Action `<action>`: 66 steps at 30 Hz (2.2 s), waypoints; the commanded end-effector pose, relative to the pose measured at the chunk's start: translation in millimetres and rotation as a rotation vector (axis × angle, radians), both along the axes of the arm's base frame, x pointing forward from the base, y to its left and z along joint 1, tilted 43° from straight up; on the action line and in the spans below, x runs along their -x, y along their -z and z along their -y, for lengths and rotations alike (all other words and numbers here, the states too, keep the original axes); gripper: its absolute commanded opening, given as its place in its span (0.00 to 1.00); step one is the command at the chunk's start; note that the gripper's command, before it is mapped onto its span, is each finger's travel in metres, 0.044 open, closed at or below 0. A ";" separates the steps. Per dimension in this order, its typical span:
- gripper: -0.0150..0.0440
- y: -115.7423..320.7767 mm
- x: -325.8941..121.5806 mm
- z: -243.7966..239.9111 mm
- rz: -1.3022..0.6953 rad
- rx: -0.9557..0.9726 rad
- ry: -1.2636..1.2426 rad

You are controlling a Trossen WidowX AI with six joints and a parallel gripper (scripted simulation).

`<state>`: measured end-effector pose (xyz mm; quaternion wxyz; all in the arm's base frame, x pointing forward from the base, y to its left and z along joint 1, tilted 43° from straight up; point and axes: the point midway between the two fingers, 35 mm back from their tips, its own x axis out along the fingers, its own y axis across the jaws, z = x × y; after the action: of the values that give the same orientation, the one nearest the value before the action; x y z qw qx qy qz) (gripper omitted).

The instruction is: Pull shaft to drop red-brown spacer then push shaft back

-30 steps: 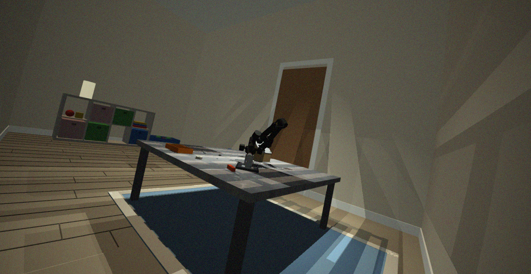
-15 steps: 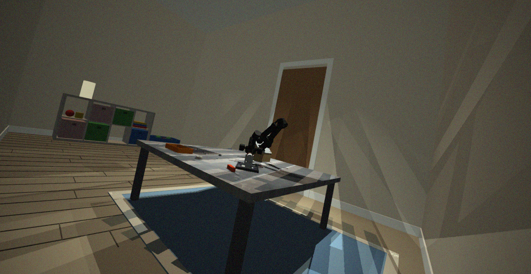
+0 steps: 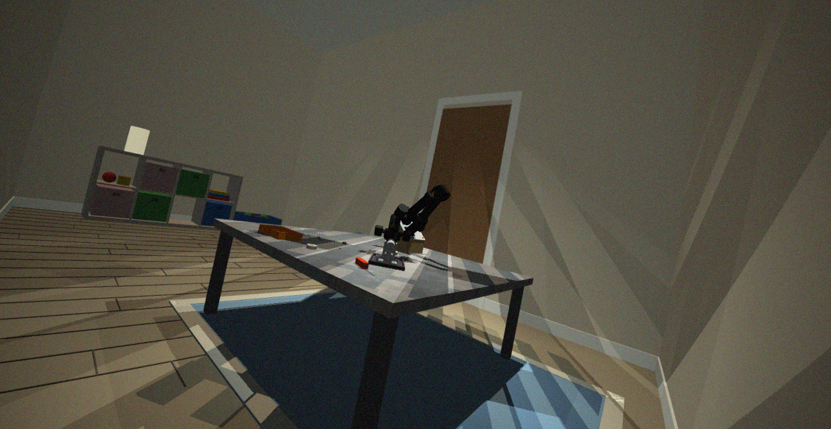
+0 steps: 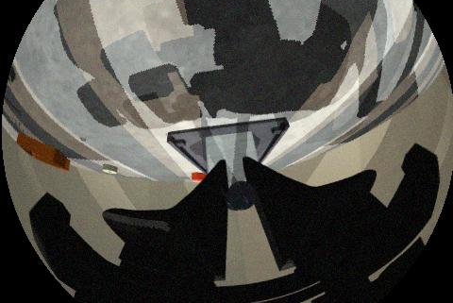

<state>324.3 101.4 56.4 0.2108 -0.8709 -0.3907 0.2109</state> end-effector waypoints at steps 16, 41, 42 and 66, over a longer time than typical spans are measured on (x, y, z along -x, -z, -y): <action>0.25 1.7 2.5 0.8 0.002 0.003 -0.003; 0.25 3.0 4.8 2.0 0.002 0.003 -0.003; 0.25 3.1 4.9 2.0 0.002 0.003 -0.003; 0.25 3.0 5.2 2.7 0.000 0.000 0.000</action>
<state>319.1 98.7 53.4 0.2107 -0.8709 -0.3906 0.2110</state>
